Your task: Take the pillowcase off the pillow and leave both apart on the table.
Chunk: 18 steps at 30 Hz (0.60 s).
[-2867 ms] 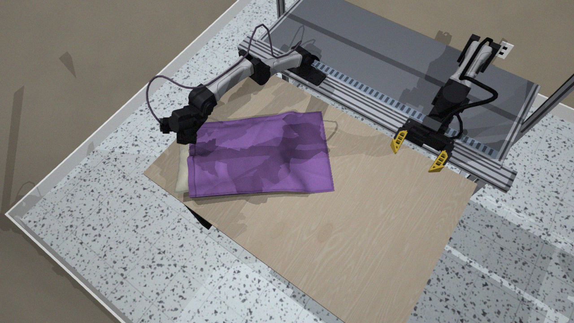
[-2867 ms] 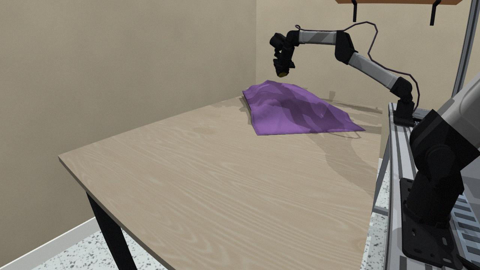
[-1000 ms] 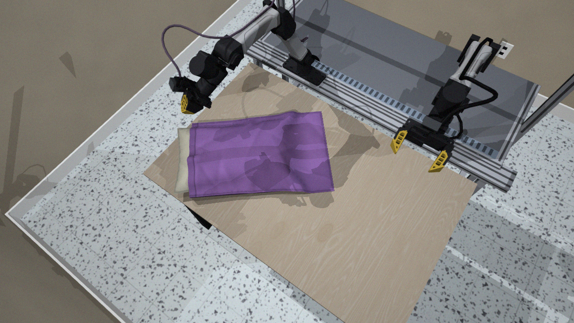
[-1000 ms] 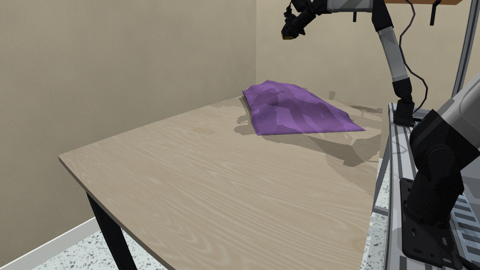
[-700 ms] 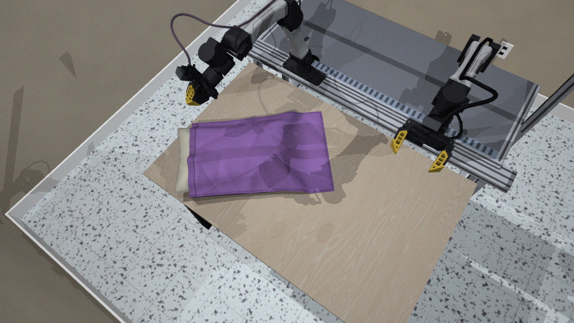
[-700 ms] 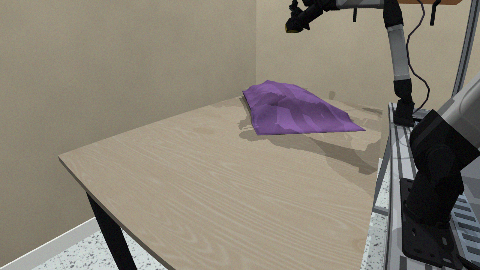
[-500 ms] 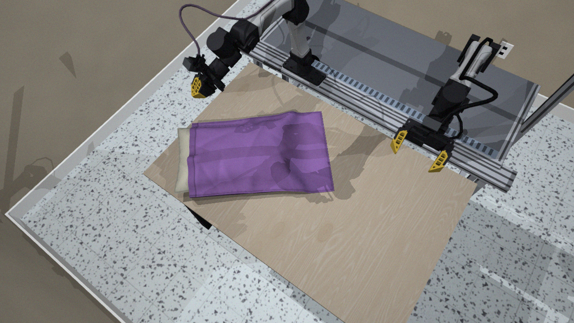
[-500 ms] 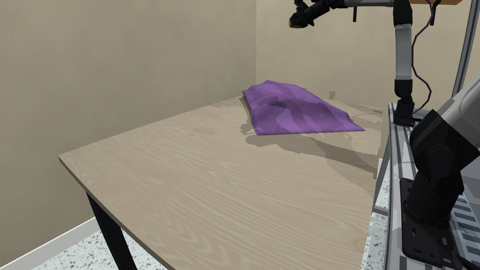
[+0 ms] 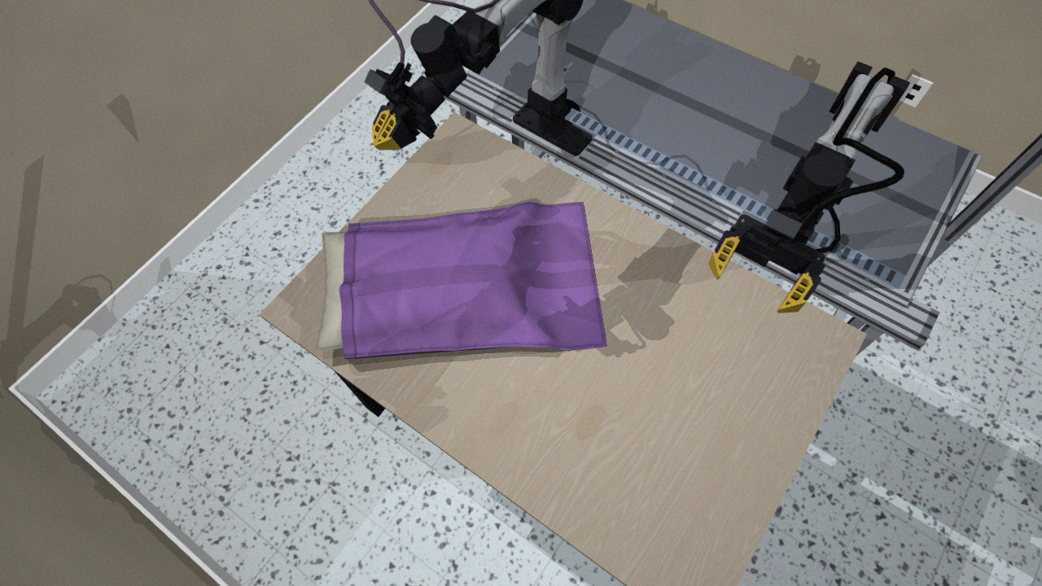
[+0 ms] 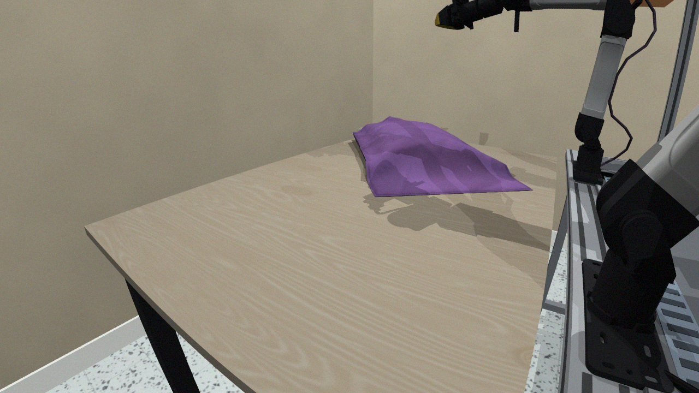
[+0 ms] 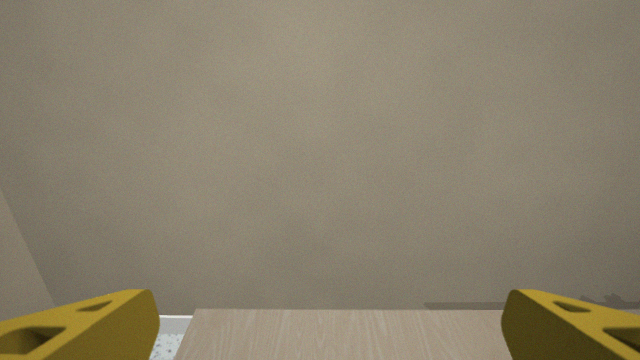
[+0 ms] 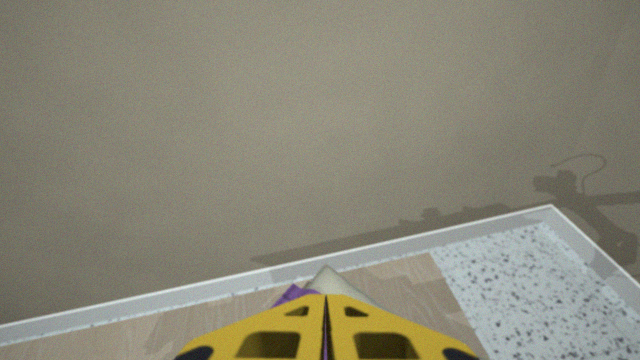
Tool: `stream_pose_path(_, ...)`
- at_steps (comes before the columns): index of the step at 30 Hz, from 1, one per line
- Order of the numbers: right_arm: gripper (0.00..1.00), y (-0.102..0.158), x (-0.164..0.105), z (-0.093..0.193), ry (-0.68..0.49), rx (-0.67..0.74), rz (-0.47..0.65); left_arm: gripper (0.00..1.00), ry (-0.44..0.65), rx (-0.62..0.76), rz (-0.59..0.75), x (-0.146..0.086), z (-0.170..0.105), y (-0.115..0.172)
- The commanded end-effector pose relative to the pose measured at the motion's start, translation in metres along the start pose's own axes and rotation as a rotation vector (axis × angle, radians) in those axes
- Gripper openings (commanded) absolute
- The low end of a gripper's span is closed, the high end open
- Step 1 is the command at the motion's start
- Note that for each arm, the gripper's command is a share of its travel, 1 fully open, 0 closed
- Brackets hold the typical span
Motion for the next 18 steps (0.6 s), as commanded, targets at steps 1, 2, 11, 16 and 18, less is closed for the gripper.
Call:
stream_pose_path(1,0.03,-0.013,-0.032,0.011,-0.094,-0.051,-0.129,1.00,-0.005,0.004,-0.032,-0.007,0.002,-0.014)
stream_pose_path(2,0.03,-0.010,-0.037,0.011,-0.106,-0.063,-0.140,1.00,-0.005,0.004,-0.032,-0.007,0.002,-0.014)
stream_pose_path(11,0.03,-0.006,-0.078,0.011,-0.163,-0.104,-0.242,1.00,-0.005,0.004,-0.032,-0.007,0.002,-0.014)
stream_pose_path(16,0.03,0.010,-0.097,0.011,-0.205,-0.146,-0.283,1.00,-0.005,0.004,-0.032,-0.007,0.002,-0.014)
stream_pose_path(18,0.03,0.016,-0.095,0.010,-0.199,-0.143,-0.261,1.00,-0.005,0.004,-0.032,-0.007,0.002,-0.014)
Point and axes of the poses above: on each arm, the point where the finger pads meet when closed, its own x axis out along the fingers, its own z axis across the jaws, y = z × x, the point moved 8 cm from there along -x, back along the fingers, and after that the axes turned 4 degrees about x, right-handed, at the moved point
